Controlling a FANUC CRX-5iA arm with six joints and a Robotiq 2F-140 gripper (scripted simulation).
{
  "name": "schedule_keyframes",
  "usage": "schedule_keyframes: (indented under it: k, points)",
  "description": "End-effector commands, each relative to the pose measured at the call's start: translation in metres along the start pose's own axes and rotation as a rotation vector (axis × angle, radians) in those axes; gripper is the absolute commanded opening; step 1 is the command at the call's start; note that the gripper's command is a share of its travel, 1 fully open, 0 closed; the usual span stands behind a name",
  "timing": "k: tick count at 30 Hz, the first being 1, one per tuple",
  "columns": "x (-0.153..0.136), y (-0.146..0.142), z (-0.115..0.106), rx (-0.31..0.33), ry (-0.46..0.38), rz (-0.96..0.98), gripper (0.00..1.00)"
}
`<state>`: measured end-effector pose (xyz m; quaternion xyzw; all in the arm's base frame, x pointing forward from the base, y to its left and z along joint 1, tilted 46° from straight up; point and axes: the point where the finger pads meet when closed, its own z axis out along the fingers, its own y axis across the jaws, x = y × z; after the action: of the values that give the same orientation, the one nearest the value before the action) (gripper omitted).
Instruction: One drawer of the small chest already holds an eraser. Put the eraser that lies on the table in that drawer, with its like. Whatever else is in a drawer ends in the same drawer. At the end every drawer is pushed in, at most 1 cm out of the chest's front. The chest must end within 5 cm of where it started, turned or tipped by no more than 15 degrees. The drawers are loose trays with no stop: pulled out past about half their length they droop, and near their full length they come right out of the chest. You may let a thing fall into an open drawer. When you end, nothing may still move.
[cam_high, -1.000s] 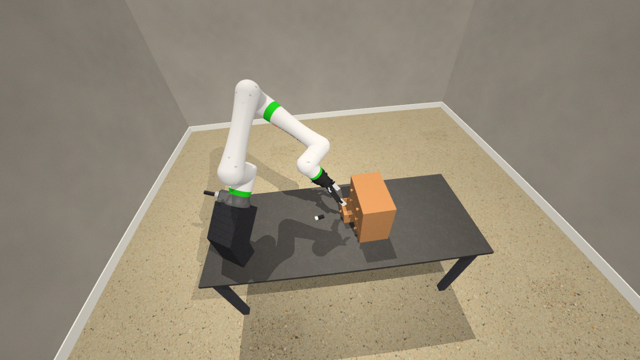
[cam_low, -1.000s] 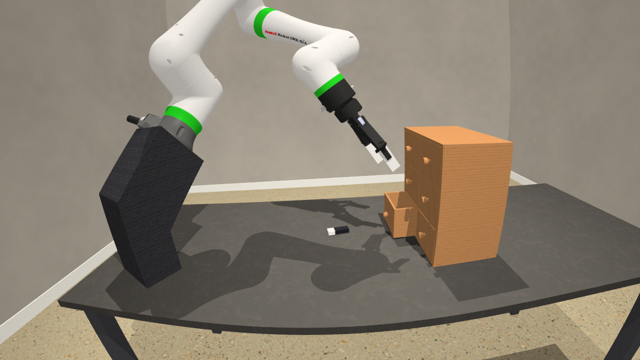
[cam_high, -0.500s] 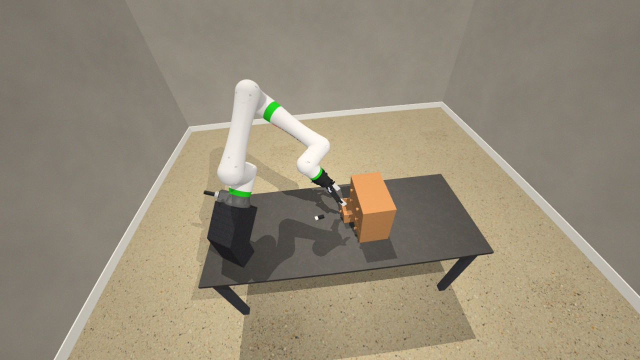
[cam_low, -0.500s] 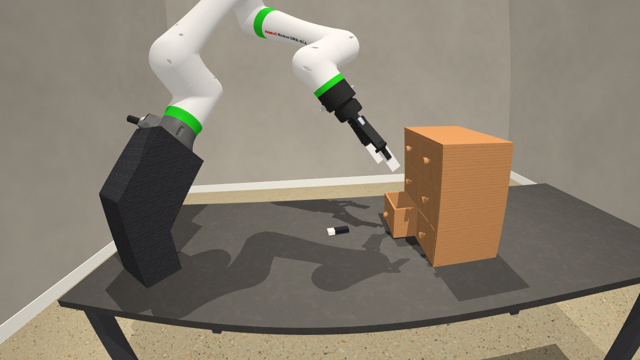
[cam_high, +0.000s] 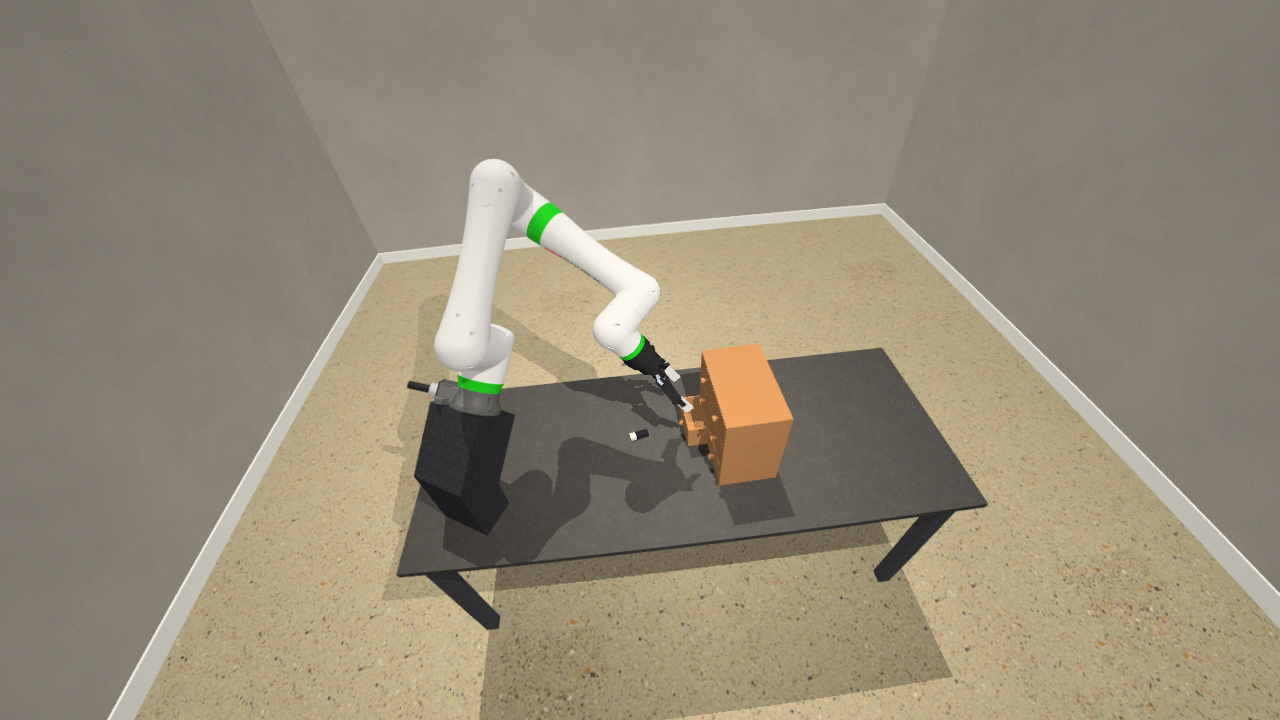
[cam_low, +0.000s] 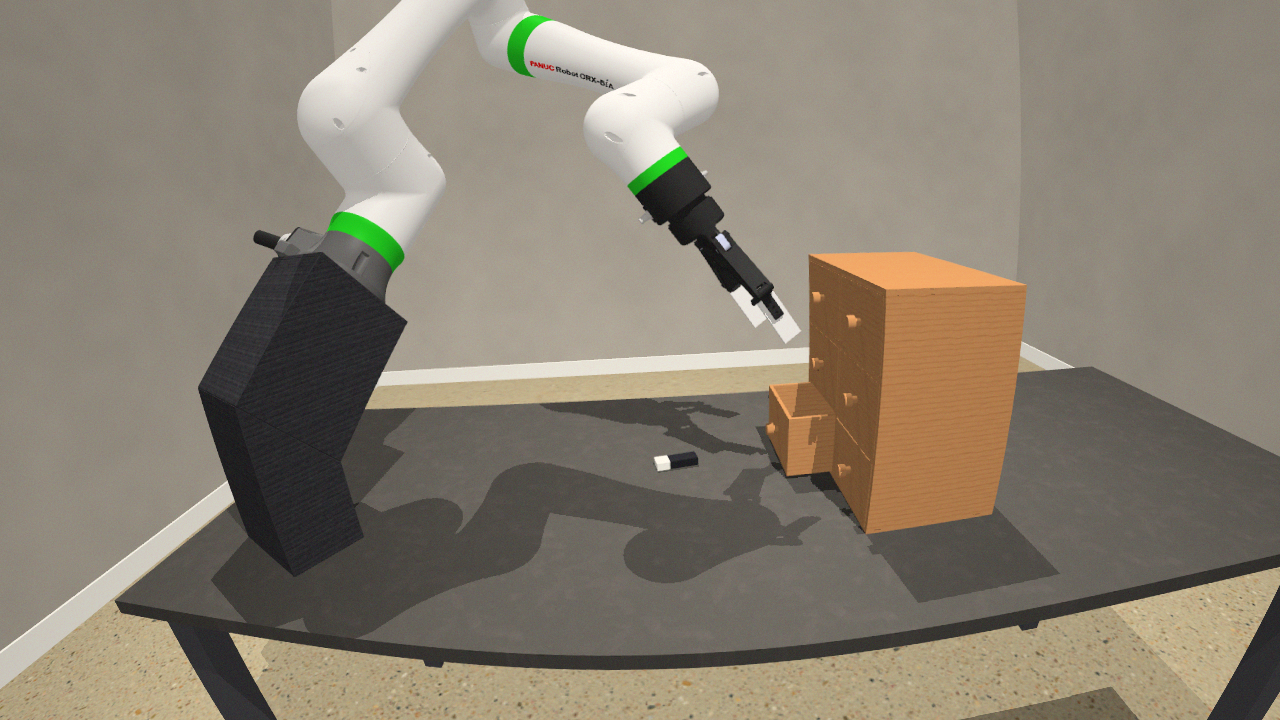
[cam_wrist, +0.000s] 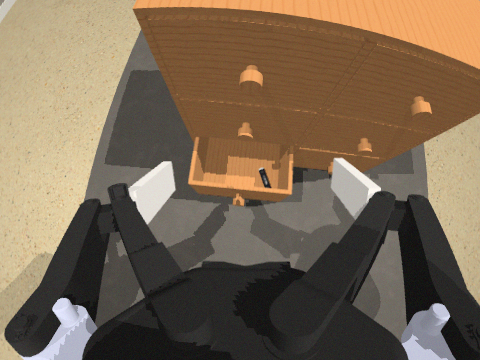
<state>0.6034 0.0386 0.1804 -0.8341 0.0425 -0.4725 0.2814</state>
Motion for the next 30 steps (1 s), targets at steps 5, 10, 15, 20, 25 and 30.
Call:
schedule_keyframes:
  k: [5, 10, 15, 20, 25, 30]
  points:
    - [0.0, 0.0001, -0.001, 0.006, 0.001, -0.019, 1.0]
    - [-0.0001, 0.0001, -0.002, 0.012, 0.002, -0.039, 1.0]
    - [-0.0003, 0.0001, -0.0027, 0.017, 0.002, -0.056, 1.0]
    - [-0.0006, 0.0001, -0.0043, 0.027, 0.003, -0.089, 1.0]
    - [-0.001, 0.0001, -0.0064, 0.039, 0.005, -0.131, 1.0]
    - [-0.0013, 0.0001, -0.0078, 0.049, 0.006, -0.162, 1.0]
